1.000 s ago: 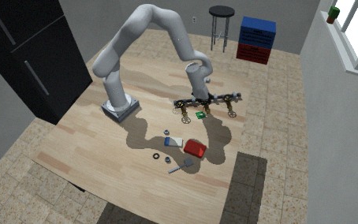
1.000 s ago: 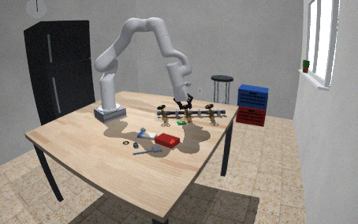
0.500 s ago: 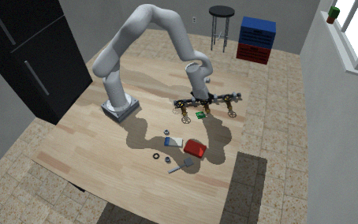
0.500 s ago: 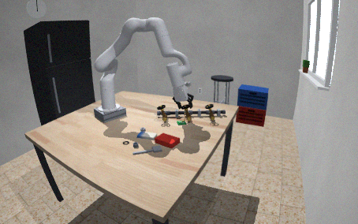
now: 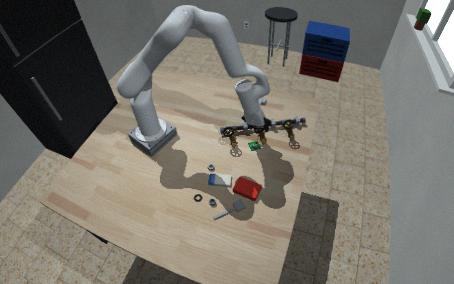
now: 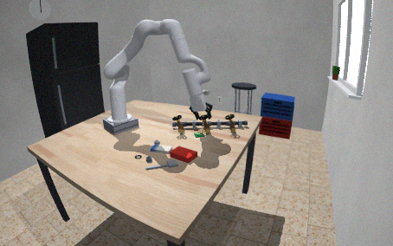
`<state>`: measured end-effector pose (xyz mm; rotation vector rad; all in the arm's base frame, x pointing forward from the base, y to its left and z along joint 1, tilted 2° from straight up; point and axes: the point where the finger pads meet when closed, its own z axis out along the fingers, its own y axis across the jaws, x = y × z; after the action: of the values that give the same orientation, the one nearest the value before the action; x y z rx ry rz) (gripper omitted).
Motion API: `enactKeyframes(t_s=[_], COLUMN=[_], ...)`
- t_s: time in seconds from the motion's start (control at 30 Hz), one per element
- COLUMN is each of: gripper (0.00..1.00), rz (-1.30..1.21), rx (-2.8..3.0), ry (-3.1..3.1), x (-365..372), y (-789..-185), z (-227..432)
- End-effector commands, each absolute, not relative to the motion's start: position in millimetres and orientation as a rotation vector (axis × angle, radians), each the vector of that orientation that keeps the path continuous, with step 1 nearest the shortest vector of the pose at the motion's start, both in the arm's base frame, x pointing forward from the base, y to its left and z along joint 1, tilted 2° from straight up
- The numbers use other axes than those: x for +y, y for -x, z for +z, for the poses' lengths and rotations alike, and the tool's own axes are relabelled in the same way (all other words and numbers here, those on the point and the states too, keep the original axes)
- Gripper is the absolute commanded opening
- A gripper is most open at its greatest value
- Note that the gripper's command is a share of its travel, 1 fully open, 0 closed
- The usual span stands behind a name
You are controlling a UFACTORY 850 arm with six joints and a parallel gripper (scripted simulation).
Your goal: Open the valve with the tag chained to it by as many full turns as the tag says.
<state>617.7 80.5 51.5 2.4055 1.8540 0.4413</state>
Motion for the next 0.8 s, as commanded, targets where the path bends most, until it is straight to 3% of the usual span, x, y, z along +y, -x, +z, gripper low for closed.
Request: enactKeyframes(t_s=[0.0,0.27,0.77], gripper=[1.00,1.00,1.00], rz=[0.448,0.459,0.483], rx=[1.797,1.583,0.629], ry=[-2.454,-2.627,-3.104], x=[80.6,80.6,80.6], y=[-618.8,-618.8,-618.8], z=[52.6,52.6,52.6])
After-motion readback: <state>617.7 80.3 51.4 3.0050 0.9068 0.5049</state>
